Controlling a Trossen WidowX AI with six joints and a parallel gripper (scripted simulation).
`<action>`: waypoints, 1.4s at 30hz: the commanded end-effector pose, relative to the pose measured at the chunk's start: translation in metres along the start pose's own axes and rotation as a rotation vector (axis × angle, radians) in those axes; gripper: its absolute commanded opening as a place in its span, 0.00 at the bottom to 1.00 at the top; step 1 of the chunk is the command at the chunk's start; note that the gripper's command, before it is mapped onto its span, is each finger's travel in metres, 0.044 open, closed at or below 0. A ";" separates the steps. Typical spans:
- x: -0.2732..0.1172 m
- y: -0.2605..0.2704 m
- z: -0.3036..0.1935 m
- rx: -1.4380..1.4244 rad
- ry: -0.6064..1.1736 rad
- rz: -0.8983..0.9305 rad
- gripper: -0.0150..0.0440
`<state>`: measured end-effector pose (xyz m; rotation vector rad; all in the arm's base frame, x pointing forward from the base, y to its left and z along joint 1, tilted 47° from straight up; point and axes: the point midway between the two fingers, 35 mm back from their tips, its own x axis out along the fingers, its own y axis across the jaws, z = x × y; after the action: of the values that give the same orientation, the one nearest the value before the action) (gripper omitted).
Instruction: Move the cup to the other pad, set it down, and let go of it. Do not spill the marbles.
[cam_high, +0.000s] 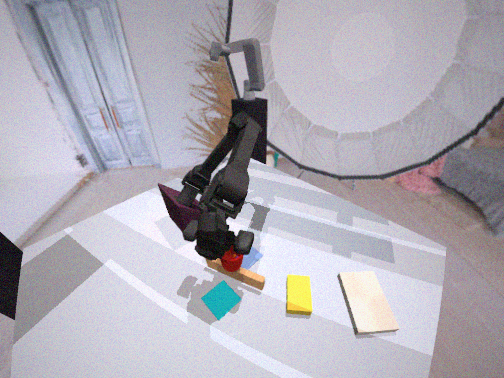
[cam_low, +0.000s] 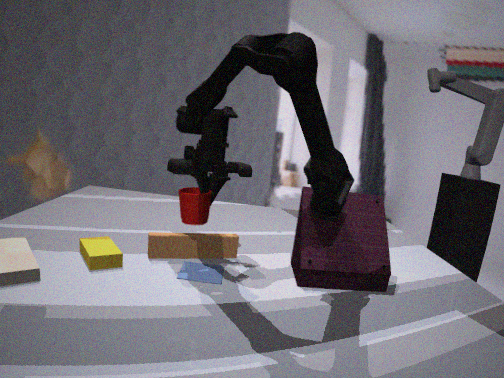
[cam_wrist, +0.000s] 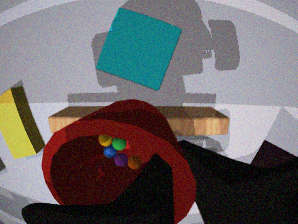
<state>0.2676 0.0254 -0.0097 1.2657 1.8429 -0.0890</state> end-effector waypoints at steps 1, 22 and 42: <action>0.000 -0.002 0.009 -0.006 -0.002 -0.003 0.25; -0.002 -0.010 0.050 -0.007 -0.005 -0.003 0.25; 0.001 -0.018 0.078 -0.008 -0.007 -0.003 0.25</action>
<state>0.3008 -0.0220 -0.0615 1.2628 1.8358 -0.0909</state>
